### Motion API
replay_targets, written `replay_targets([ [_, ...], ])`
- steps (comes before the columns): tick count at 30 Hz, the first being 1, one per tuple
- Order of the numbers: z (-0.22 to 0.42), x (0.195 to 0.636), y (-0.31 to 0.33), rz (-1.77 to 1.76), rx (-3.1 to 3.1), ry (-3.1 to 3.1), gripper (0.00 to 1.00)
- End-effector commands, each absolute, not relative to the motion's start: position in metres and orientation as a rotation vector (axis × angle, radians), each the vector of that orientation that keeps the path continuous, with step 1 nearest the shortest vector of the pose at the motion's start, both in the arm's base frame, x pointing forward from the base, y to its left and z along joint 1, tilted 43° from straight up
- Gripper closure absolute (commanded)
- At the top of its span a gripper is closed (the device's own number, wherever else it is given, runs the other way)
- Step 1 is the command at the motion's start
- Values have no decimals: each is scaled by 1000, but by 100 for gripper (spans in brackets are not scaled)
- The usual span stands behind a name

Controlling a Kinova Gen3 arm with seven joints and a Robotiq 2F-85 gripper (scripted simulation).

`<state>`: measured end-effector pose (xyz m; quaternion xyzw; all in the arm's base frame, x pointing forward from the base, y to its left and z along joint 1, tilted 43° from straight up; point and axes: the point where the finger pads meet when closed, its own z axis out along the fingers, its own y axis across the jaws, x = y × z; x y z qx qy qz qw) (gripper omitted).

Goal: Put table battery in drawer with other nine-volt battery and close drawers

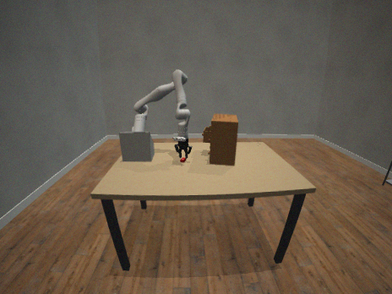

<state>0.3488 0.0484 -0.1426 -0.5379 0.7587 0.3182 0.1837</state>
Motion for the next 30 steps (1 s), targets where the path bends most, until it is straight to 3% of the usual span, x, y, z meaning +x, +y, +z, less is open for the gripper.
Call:
replay_targets([
  [1,-147,348,52,901,-1516,2140,58],
  [30,-158,347,63,901,-1516,2140,58],
])
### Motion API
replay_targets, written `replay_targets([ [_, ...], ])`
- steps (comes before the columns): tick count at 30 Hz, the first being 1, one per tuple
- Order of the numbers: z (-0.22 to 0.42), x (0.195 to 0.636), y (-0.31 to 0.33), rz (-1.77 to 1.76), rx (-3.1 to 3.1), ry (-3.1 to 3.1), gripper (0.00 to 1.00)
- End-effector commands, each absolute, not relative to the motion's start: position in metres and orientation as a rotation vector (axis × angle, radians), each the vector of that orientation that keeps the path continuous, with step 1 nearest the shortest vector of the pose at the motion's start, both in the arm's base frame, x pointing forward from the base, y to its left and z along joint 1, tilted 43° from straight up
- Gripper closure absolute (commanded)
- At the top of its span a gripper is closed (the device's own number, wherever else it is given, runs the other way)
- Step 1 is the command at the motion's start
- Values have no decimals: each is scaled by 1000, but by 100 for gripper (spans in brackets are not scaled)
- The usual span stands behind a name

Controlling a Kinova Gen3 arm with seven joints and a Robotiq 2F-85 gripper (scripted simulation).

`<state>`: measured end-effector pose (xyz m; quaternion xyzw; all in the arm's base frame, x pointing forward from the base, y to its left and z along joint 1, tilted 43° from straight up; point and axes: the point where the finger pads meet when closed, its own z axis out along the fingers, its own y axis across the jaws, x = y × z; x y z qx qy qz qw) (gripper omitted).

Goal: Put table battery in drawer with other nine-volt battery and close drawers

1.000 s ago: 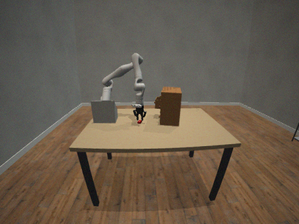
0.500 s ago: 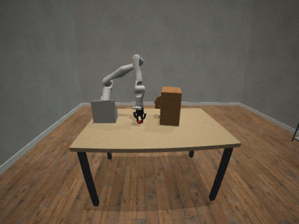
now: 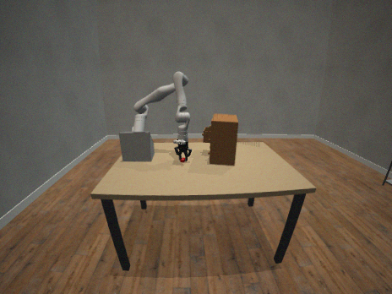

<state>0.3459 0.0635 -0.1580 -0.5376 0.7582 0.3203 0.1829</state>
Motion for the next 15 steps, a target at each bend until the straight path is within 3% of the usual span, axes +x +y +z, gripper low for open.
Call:
replay_targets([
  [1,-158,347,63,901,-1516,2140,58],
  [3,-158,347,63,901,-1516,2140,58],
  [4,-158,347,63,901,-1516,2140,77],
  [15,-158,347,63,901,-1516,2140,77],
])
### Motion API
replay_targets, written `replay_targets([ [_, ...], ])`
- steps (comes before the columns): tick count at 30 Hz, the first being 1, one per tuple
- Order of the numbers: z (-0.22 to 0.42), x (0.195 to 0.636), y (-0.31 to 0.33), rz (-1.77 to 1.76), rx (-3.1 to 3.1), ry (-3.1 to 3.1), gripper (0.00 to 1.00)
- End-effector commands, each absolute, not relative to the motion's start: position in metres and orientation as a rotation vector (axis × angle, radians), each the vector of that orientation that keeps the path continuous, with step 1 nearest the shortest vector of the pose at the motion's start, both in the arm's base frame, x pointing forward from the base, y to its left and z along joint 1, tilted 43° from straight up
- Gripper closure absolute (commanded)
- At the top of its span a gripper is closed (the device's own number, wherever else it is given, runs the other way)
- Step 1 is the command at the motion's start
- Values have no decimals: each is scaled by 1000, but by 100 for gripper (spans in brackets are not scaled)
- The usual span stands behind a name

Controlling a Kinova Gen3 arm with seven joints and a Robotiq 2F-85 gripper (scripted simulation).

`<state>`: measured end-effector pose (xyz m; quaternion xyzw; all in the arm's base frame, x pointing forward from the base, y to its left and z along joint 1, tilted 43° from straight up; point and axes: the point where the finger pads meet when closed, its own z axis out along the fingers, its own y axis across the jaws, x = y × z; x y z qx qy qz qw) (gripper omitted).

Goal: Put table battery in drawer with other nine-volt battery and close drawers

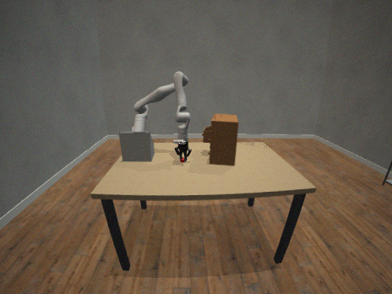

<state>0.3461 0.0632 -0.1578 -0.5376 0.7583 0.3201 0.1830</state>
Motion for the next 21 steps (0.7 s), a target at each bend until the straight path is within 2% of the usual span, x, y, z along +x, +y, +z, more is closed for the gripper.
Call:
replay_targets([
  [1,-158,347,63,901,-1516,2140,77],
  [12,-155,347,60,901,-1516,2140,77],
  [21,-126,349,33,901,-1516,2140,77],
])
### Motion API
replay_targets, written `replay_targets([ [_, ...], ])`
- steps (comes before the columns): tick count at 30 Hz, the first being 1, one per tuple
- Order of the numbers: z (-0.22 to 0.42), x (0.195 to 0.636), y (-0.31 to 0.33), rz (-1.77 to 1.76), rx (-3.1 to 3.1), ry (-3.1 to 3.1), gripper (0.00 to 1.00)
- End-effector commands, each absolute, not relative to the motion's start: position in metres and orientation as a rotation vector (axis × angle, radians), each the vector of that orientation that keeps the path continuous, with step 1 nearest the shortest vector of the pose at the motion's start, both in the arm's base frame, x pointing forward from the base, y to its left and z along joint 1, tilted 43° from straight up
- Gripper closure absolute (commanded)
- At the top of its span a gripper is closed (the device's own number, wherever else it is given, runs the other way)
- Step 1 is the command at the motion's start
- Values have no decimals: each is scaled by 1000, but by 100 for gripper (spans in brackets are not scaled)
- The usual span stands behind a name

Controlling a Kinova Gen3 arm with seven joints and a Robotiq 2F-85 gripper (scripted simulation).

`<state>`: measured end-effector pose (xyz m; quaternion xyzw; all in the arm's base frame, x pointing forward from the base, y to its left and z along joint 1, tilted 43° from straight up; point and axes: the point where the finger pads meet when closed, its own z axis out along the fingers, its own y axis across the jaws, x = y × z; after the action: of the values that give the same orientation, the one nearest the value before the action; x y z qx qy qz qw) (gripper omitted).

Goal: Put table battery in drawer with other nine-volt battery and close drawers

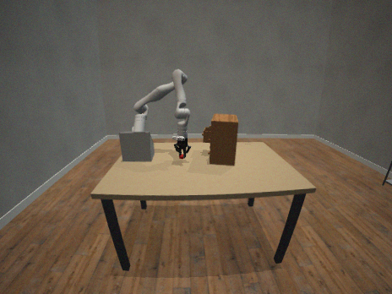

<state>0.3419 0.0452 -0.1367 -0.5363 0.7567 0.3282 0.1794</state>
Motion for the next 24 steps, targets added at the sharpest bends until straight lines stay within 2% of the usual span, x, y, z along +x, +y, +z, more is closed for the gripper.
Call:
replay_targets([
  [1,-121,350,28,901,-1516,2140,77],
  [9,-87,353,-3,901,-1516,2140,77],
  [24,-85,353,-5,902,-1516,2140,77],
])
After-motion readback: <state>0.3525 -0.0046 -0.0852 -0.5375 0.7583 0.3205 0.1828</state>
